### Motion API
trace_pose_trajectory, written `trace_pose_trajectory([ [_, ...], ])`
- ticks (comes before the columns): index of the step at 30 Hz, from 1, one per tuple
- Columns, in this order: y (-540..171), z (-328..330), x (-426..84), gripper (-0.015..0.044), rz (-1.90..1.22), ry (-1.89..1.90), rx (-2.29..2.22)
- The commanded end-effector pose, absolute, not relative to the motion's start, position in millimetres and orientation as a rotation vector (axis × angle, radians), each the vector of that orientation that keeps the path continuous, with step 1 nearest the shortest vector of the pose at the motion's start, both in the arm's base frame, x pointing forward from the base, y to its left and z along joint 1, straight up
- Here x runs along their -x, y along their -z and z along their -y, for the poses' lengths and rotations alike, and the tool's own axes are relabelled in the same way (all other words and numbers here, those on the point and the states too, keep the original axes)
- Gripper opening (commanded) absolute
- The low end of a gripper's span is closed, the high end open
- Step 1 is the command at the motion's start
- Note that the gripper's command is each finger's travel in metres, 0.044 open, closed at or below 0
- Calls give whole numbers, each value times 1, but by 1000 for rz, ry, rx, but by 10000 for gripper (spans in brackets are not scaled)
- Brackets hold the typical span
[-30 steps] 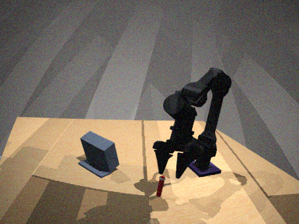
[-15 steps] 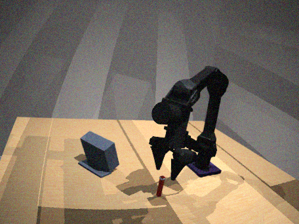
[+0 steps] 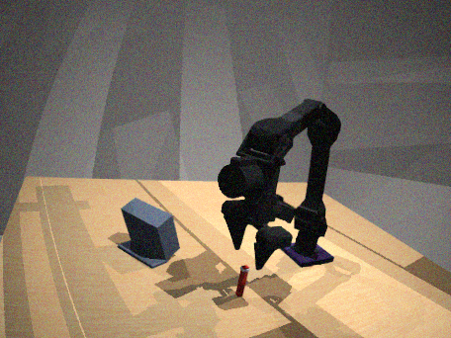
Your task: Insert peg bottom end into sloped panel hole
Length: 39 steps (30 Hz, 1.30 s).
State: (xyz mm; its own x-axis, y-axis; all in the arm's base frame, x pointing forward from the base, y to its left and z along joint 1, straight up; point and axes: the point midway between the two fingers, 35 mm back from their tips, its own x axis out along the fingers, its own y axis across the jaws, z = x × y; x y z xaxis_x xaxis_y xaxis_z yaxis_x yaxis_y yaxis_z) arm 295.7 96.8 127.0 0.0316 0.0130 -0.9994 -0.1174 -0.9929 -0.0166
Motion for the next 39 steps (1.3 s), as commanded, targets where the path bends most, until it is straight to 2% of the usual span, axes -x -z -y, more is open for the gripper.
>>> trace_pose_trajectory([
  [1, -124, -96, -297, 440, -114, -2131, 2189],
  [39, -65, -96, -298, 440, -115, -2131, 2189],
])
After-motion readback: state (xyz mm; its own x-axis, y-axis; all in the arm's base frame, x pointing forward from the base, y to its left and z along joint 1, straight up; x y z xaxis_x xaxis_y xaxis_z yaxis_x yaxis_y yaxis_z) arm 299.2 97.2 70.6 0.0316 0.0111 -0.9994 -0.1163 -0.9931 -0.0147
